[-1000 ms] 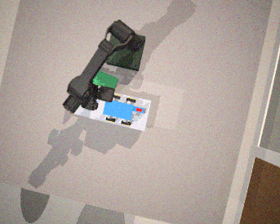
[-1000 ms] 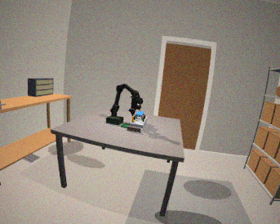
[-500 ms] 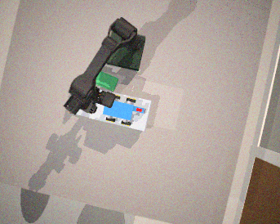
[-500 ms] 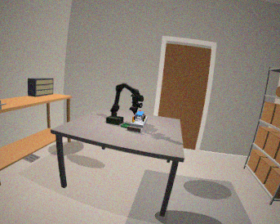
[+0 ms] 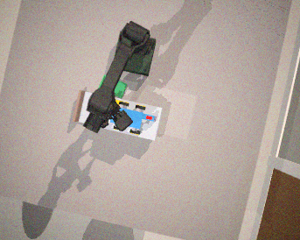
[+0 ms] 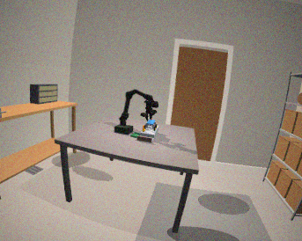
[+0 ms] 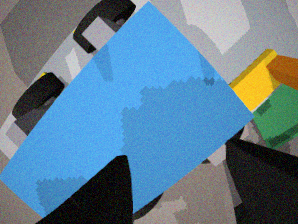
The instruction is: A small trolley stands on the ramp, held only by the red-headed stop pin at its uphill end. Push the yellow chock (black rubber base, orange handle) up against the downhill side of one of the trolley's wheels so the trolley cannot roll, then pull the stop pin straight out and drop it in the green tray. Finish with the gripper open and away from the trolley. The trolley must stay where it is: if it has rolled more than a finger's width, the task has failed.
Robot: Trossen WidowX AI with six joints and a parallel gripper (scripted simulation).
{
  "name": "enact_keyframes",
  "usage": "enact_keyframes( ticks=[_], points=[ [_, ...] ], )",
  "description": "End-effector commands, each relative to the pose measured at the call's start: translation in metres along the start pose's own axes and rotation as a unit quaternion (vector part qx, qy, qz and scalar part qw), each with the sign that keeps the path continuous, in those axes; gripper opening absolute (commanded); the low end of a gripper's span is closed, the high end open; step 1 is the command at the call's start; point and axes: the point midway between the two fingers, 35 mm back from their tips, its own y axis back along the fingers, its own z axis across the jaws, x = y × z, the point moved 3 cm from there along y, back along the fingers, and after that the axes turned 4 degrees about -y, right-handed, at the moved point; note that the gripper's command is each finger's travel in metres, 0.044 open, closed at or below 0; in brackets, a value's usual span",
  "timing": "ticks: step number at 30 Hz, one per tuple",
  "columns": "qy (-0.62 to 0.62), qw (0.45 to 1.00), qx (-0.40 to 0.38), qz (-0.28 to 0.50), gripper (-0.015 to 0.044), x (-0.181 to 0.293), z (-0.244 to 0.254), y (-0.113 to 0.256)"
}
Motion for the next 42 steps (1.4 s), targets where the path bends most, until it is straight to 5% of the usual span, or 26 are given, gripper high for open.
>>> enact_keyframes(
  ticks=[1, 21, 42],
  points=[
    [-0.077, 0.997, -0.007, 0.012, 0.019, 0.009, 0.016, 0.001],
    [-0.434, 0.898, 0.012, 0.077, 0.019, 0.067, 0.081, 0.001],
    [-0.445, 0.892, 0.014, 0.079, 0.019, 0.072, 0.084, -0.016]
  ],
)
